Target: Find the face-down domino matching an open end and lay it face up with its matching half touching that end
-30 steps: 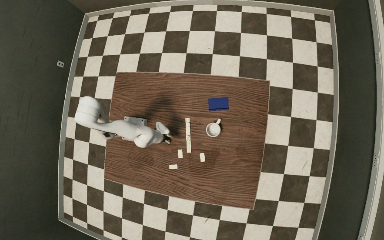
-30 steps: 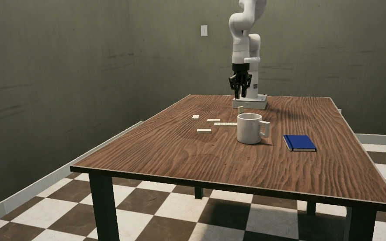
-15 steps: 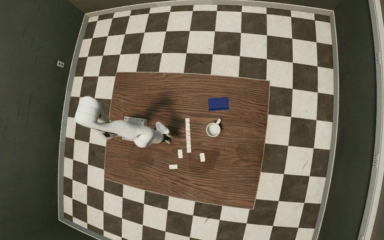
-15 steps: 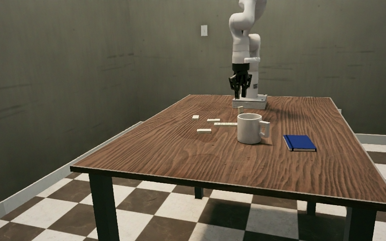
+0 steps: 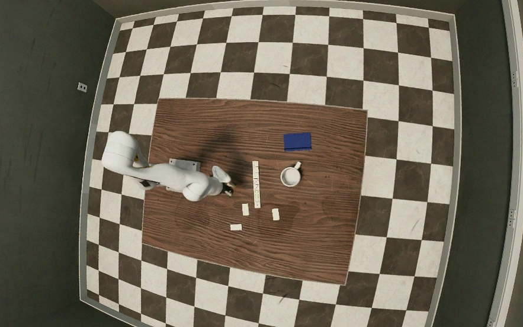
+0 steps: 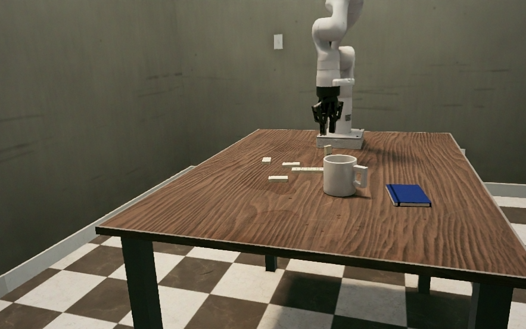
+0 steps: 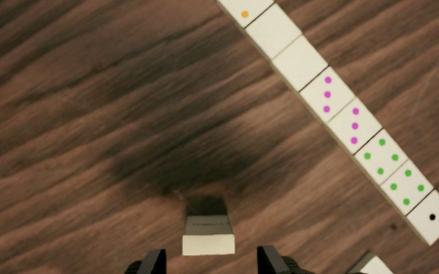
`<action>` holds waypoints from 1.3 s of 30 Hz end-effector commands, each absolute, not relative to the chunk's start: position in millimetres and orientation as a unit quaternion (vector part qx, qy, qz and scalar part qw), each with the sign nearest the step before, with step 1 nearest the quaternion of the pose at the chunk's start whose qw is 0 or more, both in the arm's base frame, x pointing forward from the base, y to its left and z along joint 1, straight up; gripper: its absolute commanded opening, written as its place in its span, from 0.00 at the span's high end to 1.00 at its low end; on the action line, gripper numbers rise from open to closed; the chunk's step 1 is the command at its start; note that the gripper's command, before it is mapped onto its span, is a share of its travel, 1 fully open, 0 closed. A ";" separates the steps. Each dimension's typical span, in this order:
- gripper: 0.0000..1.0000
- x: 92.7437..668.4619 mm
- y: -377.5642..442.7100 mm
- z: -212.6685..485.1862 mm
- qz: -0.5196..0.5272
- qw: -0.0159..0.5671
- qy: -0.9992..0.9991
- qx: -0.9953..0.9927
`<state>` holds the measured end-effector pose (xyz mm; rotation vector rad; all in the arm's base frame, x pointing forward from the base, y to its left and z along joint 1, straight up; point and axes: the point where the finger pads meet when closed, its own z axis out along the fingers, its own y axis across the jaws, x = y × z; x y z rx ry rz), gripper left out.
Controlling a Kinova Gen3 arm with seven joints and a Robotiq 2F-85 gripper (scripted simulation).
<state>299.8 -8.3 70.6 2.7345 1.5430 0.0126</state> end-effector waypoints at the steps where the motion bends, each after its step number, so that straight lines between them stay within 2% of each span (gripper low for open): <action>1: 0.50 300.2 -8.3 70.9 0.005 0.001 0.491 0.871; 39: 0.50 299.3 -7.6 49.8 0.003 0.000 0.491 0.871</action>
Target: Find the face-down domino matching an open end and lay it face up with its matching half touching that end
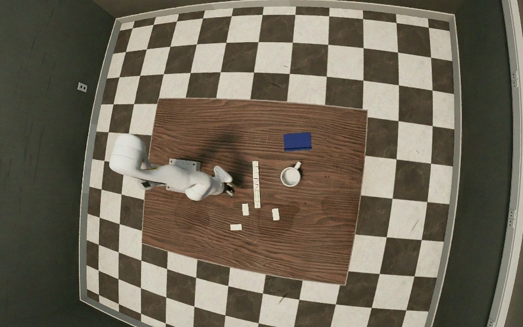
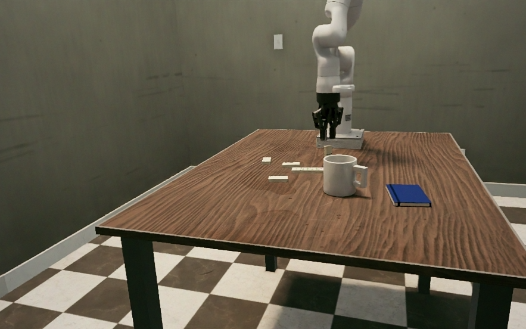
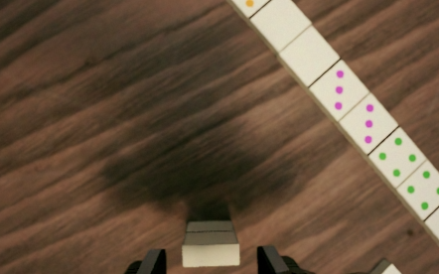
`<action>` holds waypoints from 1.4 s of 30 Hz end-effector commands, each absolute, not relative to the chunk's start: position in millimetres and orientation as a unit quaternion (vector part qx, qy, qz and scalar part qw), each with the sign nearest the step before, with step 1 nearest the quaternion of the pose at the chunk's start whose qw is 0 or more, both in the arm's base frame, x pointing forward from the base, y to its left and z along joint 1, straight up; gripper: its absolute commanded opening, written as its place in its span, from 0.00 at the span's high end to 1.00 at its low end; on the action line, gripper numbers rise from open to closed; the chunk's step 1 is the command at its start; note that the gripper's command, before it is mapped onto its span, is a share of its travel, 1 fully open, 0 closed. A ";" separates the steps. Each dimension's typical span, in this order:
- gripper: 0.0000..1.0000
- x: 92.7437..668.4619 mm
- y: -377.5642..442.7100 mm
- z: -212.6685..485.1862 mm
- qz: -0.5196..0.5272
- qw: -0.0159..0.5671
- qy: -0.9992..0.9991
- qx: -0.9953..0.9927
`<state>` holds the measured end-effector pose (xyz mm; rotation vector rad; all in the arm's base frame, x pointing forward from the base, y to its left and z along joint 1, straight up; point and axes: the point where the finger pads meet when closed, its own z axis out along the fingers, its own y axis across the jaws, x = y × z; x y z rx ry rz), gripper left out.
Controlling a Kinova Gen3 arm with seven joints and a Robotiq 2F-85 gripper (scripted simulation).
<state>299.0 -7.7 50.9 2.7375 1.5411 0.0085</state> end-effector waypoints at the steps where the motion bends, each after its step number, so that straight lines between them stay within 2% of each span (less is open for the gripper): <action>1: 0.50 299.3 -7.6 49.8 0.003 0.000 0.491 0.871; 42: 0.50 298.9 -7.3 39.8 0.003 0.000 0.491 0.871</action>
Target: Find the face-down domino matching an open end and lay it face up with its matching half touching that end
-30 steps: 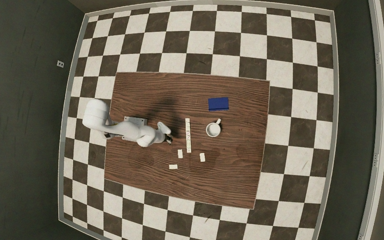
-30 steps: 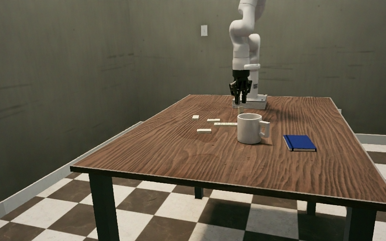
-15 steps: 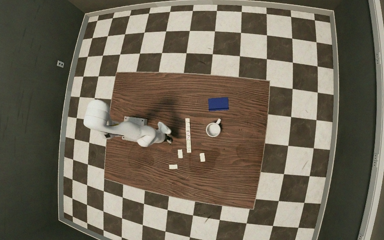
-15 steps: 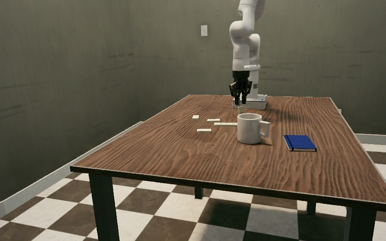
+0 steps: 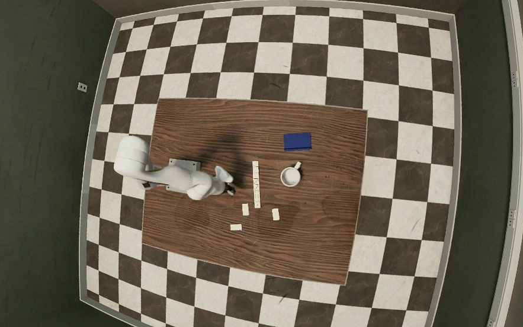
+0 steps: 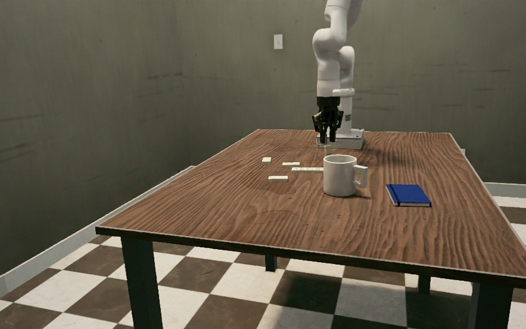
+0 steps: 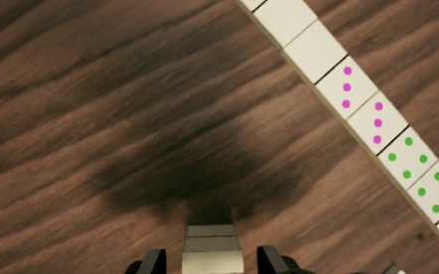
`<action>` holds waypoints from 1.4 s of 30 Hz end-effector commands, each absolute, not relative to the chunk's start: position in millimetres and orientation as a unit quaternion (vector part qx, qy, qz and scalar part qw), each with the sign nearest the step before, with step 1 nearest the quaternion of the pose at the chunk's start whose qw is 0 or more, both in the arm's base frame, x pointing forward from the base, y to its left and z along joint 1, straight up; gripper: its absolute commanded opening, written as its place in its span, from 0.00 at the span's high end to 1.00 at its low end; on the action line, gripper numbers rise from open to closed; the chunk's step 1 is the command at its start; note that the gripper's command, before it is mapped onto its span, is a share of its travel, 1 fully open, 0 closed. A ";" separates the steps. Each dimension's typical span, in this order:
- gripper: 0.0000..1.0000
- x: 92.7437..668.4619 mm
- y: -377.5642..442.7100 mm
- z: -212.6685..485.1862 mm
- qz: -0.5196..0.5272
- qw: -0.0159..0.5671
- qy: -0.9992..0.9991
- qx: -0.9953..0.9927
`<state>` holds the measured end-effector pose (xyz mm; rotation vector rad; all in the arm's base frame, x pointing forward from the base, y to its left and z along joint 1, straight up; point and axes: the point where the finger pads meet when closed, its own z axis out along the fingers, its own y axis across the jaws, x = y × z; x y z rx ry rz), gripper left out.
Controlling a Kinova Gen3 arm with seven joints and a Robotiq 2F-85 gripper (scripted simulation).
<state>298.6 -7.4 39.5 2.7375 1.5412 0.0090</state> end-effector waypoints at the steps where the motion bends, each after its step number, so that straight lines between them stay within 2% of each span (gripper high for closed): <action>1: 0.50 298.9 -7.3 39.8 0.003 0.000 0.491 0.871; 42: 0.50 299.0 -7.3 29.1 0.003 0.000 0.491 0.871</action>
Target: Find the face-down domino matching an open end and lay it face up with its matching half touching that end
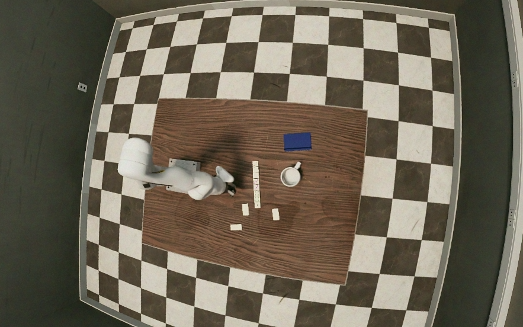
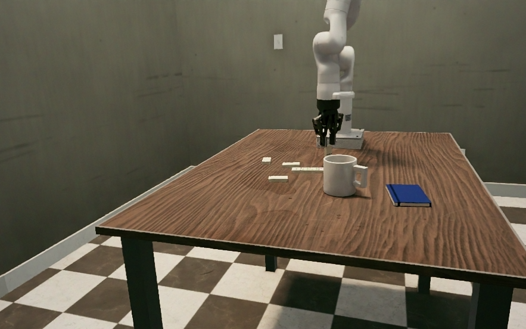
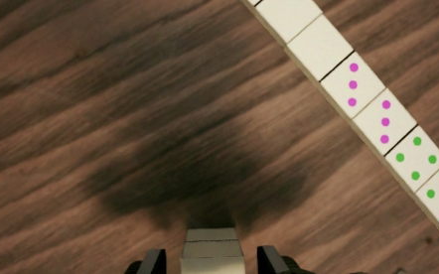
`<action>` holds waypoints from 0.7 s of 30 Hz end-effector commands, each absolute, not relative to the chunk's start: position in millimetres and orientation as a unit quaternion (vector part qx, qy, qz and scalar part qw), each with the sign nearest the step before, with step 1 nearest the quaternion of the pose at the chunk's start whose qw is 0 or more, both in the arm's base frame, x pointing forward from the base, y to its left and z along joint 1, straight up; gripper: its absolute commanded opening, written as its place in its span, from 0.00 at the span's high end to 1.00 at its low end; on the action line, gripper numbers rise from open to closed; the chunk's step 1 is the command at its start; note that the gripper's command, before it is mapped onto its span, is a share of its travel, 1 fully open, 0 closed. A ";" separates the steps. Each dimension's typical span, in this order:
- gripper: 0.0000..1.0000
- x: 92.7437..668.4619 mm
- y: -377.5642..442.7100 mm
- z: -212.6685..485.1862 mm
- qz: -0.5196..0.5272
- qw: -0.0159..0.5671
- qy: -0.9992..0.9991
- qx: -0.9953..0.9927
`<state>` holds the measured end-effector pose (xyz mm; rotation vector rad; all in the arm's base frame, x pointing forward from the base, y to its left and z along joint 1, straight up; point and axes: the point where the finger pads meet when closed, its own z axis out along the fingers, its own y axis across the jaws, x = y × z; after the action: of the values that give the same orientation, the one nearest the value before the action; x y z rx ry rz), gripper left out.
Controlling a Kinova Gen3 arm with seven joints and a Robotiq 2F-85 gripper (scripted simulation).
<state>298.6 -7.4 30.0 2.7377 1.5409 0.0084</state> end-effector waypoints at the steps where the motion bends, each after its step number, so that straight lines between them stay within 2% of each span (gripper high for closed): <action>1: 0.50 299.0 -7.3 28.3 0.003 0.000 0.491 0.871; 21: 0.50 299.0 -7.3 25.4 0.003 0.000 0.491 0.871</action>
<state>298.7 -7.3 25.1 2.7375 1.5413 0.0090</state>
